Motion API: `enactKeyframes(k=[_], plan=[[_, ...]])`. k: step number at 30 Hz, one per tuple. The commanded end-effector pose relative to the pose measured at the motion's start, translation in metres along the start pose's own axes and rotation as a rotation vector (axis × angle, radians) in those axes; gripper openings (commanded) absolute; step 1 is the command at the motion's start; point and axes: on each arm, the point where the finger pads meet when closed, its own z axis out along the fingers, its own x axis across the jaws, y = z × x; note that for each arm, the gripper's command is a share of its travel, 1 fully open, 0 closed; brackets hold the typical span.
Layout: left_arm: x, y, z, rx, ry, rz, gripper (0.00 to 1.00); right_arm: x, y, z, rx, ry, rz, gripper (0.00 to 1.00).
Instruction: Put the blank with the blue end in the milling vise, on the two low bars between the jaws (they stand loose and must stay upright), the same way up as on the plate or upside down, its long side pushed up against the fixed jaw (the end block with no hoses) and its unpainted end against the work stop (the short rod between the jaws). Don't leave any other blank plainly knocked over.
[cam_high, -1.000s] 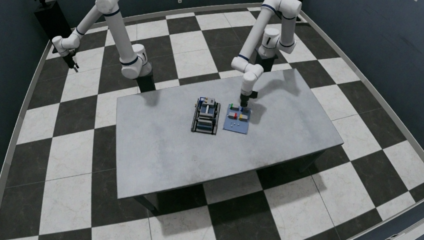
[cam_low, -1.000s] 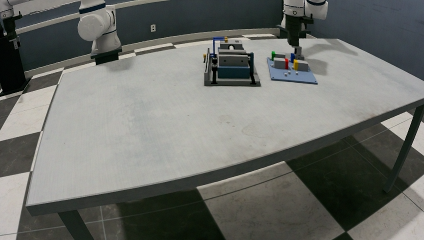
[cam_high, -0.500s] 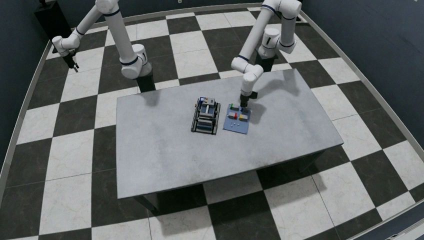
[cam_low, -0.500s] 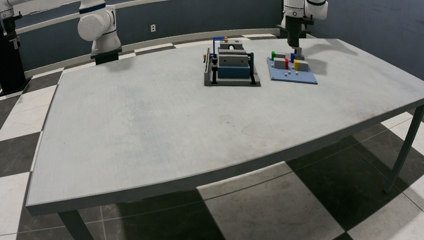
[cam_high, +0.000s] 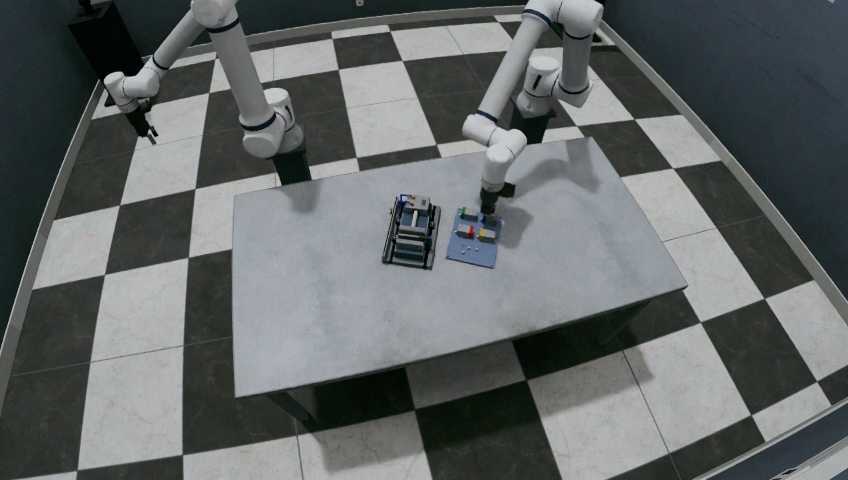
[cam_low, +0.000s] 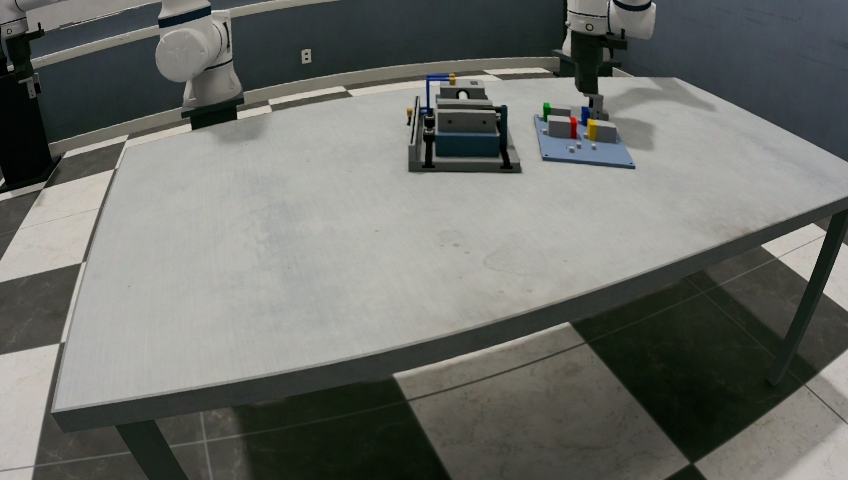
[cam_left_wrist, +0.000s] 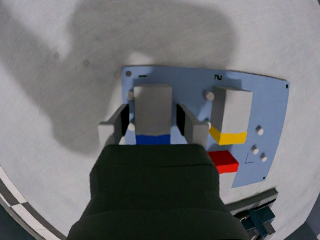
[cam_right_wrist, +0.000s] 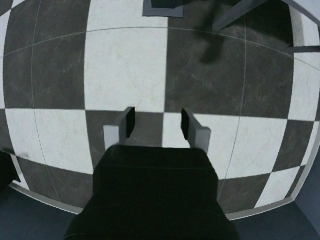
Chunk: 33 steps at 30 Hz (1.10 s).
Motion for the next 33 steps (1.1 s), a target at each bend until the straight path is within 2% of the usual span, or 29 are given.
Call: enactKeyframes(k=[1,22,23,33], plan=[[0.0007,0.0002,-0.0014,-0.001,0.002,0.000,1.00,-0.0002,0.0007,-0.0009,-0.002,0.000,0.000,1.00],[0.0007,0.0002,-0.0023,-0.001,0.002,0.000,1.00,-0.0002,0.0007,-0.0009,-0.002,0.000,0.000,1.00],[0.0007,0.0002,-0.0023,-0.001,0.002,0.000,0.00,-0.0002,0.0007,-0.0009,-0.002,0.000,0.000,1.00],[0.0007,0.0002,-0.0023,-0.001,0.002,0.000,0.00,-0.0002,0.0007,-0.0009,-0.002,0.000,0.000,1.00]])
